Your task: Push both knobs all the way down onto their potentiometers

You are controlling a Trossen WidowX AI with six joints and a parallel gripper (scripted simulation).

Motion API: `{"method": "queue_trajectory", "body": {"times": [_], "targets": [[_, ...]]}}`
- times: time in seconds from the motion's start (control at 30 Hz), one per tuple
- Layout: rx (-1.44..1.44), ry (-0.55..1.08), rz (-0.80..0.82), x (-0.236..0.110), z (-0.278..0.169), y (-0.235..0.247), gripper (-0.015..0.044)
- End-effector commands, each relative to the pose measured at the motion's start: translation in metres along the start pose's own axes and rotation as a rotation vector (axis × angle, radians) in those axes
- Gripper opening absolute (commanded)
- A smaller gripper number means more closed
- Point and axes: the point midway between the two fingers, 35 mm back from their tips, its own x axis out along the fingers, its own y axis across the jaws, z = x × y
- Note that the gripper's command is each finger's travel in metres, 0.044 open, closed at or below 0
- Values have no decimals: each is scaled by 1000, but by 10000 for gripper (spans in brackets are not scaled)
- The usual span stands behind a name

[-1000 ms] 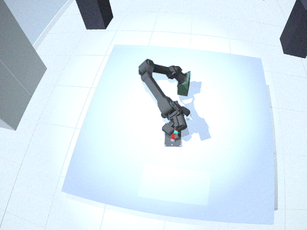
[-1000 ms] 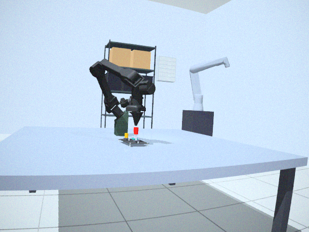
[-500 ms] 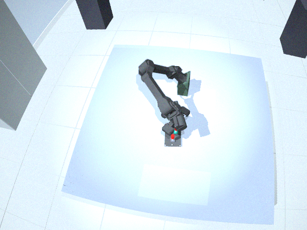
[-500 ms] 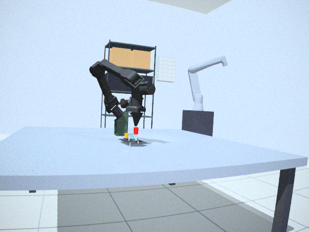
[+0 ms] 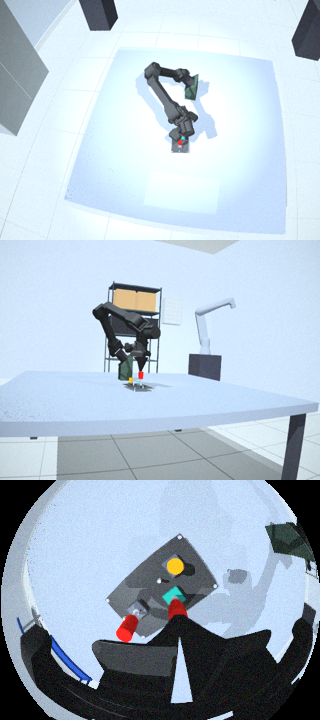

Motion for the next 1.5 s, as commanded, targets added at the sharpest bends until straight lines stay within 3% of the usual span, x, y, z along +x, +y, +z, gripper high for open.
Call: {"method": "queue_trajectory", "body": {"times": [0.0, 1.47], "targets": [[-3, -4, 1, 2, 1, 0, 0], [-3, -5, 1, 14, 1, 0, 0]]}}
